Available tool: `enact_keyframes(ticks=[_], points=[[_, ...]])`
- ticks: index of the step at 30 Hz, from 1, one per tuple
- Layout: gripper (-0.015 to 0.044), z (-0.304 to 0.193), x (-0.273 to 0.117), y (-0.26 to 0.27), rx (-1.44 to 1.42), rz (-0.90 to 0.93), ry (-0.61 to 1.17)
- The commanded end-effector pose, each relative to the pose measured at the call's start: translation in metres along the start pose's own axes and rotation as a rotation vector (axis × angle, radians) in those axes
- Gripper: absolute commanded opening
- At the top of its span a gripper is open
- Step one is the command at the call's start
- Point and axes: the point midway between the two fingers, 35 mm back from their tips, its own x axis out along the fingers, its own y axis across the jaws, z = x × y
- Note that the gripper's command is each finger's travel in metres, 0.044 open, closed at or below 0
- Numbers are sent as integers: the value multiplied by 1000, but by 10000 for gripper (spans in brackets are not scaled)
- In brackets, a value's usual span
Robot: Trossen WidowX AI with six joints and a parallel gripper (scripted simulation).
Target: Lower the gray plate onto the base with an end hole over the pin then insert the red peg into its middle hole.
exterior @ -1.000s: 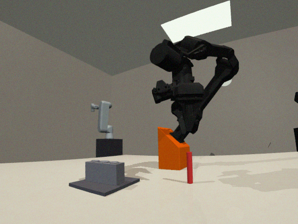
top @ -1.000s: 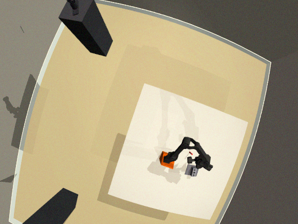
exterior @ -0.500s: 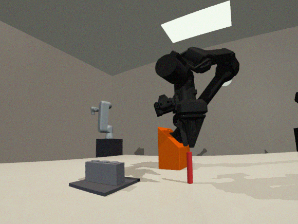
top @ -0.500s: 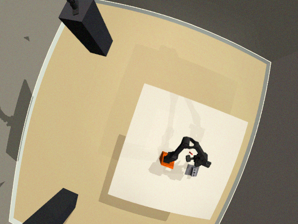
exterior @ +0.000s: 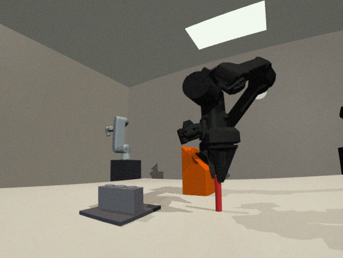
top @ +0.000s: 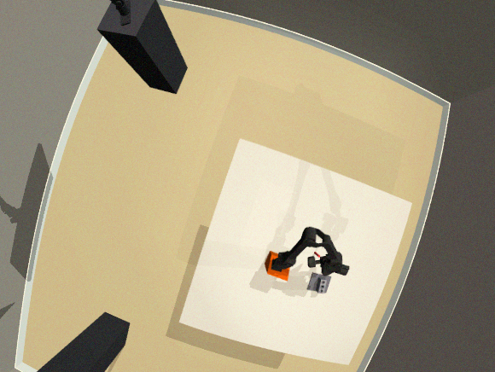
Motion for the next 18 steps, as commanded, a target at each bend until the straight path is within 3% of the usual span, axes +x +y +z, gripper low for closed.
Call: enact_keyframes(ticks=[1,16,18], points=[[440,0,7,-1,9,-2,3],[440,-2,28,-2,10,1,8],[387,-2,28,-2,10,1,8]])
